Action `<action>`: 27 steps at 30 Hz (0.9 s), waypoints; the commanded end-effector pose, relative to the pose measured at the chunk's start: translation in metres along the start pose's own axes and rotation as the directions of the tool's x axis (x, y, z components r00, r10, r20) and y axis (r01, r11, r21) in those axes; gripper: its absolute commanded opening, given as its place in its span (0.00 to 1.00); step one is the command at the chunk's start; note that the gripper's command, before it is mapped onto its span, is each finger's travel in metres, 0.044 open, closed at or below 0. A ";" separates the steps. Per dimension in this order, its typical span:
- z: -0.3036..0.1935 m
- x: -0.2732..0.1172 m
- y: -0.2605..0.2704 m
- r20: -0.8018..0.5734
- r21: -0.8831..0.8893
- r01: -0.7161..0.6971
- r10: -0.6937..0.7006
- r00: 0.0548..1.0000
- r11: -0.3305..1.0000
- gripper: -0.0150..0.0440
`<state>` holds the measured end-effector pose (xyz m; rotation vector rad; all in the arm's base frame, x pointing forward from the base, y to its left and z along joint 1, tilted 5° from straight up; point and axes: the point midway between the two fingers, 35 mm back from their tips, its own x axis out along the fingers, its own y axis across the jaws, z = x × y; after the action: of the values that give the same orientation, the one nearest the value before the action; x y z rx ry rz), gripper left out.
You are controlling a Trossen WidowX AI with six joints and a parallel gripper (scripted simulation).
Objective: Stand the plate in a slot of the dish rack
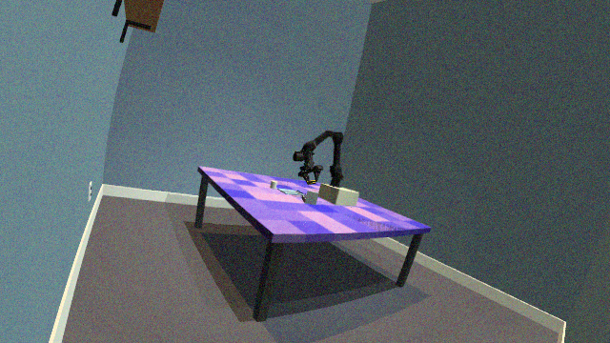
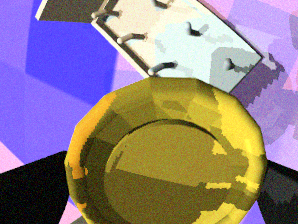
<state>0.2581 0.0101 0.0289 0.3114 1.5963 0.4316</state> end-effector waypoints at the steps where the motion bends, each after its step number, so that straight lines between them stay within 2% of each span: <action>1: -0.001 0.008 -0.002 0.023 -0.097 -0.081 0.083 0.996 0.992 0.25; 15: -0.003 0.025 -0.008 0.132 -0.387 -0.231 0.302 0.944 0.893 0.25; 27: -0.005 0.032 -0.013 0.261 -0.612 -0.220 0.457 0.851 0.760 0.25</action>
<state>0.2530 0.0132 -0.0034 0.2356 1.0461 1.0010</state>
